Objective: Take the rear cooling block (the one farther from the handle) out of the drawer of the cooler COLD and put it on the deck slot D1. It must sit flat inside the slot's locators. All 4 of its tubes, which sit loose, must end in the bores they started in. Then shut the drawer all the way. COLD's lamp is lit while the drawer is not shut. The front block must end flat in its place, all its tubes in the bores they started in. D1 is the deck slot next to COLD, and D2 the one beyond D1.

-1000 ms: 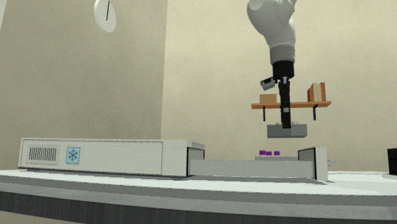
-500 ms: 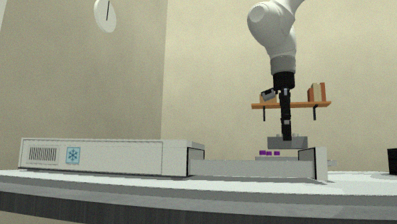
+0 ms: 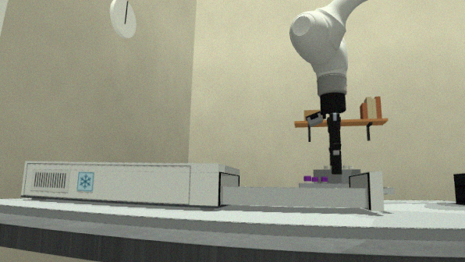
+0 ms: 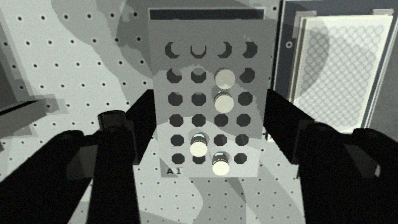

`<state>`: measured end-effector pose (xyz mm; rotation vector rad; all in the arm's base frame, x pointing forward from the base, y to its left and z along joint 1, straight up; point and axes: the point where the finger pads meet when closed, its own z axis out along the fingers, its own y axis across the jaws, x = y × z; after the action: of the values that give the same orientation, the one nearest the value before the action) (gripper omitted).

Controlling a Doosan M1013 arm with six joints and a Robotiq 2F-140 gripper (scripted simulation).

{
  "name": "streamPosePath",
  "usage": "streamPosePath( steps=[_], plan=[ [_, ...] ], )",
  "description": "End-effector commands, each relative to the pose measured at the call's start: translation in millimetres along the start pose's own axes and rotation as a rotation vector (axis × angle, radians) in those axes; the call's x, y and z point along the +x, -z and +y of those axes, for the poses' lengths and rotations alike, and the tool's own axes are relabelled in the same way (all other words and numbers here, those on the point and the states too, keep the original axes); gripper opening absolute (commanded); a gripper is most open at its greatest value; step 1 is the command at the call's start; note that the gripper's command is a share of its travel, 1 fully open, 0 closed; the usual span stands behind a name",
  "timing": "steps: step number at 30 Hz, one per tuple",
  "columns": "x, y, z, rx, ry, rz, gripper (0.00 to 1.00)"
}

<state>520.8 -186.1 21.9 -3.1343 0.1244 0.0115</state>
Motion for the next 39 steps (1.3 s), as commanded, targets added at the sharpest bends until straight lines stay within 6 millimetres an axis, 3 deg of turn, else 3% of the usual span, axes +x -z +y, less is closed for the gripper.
streamPosePath(
  steps=[1,29,39],
  plan=[
    [0.6,-2.8,0.1,0.0,0.0,0.001,0.1],
    [0.5,-18.8,0.1,0.0,0.0,0.001,0.1],
    [0.6,-10.1,0.1,0.0,0.0,0.001,0.1]
  ],
)
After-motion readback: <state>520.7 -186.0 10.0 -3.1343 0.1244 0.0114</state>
